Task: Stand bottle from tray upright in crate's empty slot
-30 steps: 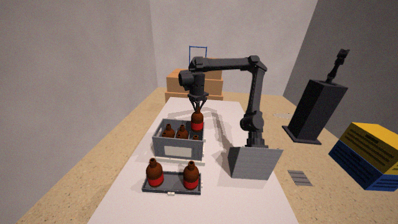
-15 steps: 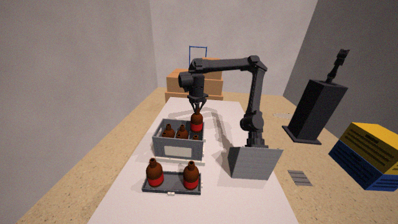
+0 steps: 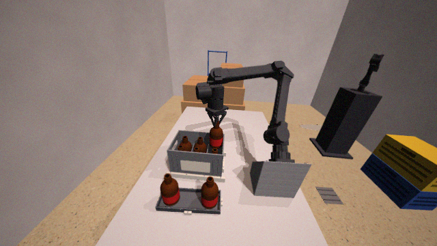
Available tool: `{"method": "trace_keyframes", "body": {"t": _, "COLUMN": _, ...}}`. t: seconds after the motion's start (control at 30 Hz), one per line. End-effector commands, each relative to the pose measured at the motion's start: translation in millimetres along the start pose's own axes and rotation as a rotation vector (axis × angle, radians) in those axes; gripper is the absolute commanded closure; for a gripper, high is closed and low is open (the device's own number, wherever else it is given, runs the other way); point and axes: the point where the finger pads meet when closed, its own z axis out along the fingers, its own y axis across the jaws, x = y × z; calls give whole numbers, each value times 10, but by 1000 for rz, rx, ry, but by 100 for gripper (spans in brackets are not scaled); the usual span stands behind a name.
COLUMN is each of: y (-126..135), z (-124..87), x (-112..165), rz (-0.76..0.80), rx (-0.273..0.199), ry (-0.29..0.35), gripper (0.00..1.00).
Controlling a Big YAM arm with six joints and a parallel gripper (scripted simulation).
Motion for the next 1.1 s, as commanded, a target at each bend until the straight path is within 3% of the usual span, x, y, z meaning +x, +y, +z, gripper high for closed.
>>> {"method": "trace_keyframes", "body": {"t": 0.0, "y": 12, "z": 0, "x": -109, "rz": 16, "rx": -20, "ry": -6, "gripper": 100}}
{"method": "trace_keyframes", "body": {"t": 0.27, "y": 31, "z": 17, "x": -159, "rz": 25, "rx": -30, "ry": -10, "gripper": 100}}
{"method": "trace_keyframes", "body": {"t": 0.37, "y": 6, "z": 109, "x": -74, "rz": 7, "rx": -13, "ry": -2, "gripper": 100}}
{"method": "trace_keyframes", "body": {"t": 1.07, "y": 35, "z": 76, "x": -136, "rz": 16, "rx": -25, "ry": -9, "gripper": 100}}
